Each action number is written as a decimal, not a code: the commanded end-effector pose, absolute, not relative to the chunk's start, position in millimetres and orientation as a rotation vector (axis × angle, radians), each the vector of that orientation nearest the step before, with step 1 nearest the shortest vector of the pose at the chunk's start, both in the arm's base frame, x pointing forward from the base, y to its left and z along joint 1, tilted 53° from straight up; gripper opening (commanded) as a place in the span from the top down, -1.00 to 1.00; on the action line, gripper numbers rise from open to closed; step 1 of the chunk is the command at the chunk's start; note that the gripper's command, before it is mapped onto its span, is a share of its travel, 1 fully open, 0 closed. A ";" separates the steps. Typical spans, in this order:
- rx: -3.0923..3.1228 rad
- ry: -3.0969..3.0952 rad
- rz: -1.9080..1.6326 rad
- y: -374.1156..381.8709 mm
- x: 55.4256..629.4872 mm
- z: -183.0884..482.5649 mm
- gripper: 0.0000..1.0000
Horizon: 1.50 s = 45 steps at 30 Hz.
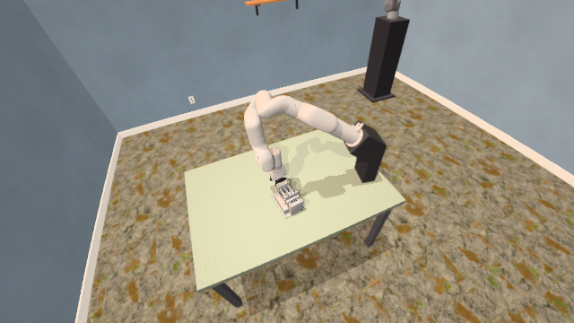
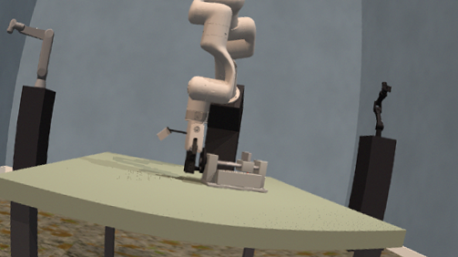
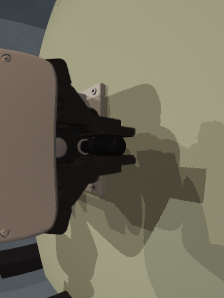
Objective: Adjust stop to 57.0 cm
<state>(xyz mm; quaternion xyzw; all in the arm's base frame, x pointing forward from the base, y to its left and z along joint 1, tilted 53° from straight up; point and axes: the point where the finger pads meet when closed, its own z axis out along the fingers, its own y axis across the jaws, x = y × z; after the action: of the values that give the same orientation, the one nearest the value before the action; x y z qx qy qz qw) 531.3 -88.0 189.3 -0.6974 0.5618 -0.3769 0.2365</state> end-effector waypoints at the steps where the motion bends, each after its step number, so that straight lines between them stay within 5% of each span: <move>1: -1.908 1.535 -1.037 -91.1 524.5 181.6 0.88; 45: -1.908 1.535 -1.036 -79.6 496.8 233.4 0.88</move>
<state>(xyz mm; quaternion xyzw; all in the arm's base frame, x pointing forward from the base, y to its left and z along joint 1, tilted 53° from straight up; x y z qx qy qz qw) 478.5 -86.1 214.1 -0.6989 0.5635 -0.3717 0.2362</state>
